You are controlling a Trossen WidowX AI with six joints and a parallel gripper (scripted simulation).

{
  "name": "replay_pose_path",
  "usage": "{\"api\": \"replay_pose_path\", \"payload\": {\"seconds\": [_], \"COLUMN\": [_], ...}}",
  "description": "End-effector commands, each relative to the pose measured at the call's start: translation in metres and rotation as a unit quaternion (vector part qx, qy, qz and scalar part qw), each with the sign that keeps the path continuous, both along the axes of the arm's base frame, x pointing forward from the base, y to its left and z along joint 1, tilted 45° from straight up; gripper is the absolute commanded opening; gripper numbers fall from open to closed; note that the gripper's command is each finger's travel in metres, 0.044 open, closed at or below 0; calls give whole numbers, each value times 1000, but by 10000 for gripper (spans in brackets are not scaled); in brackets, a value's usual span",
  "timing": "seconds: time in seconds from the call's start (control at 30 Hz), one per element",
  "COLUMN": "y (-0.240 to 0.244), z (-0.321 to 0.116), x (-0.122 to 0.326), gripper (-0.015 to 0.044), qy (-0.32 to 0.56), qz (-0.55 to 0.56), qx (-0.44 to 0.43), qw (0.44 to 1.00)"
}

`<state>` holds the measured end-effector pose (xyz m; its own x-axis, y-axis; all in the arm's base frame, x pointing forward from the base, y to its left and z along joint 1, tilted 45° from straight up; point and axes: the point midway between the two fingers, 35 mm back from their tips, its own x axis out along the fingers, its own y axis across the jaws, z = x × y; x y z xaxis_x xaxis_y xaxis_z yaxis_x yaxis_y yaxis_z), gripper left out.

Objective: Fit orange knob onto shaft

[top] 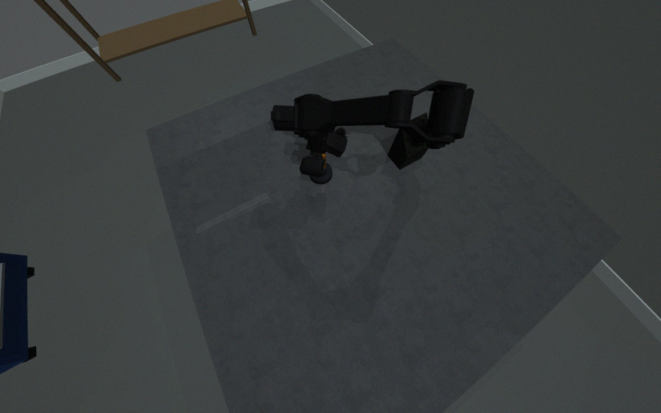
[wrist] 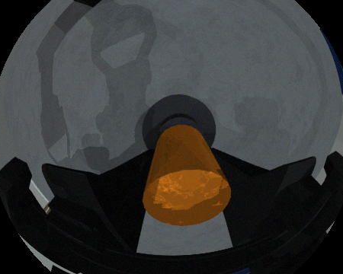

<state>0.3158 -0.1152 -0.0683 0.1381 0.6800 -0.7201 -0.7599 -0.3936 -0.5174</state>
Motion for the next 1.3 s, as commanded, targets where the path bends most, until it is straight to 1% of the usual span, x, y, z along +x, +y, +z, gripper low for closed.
{"api": "replay_pose_path", "payload": {"seconds": [0.0, 0.1, 0.17, 0.3, 0.43, 0.63, 0.87, 0.93, 1.27], "y": [-2, -3, -3, -3, -2, -1, -2, -2, 1], "z": [3, 4, 4, 3, 2, 0, 1, 2, 0], "x": [1, 1, 1, 1, 0, -1, -1, -1, -1], "gripper": [0, 0, 0, 0, 0, 0, 0, 0, 0], "qy": [-3, 6, 27, 100, 182, 309, 442, 453, 453], "qz": [-1, -10, -32, -110, -196, -330, -470, -482, -482], "qx": [1, 2, 7, 22, 39, 65, 92, 95, 95], "qw": [1000, 1000, 999, 989, 963, 889, 759, 744, 744]}}
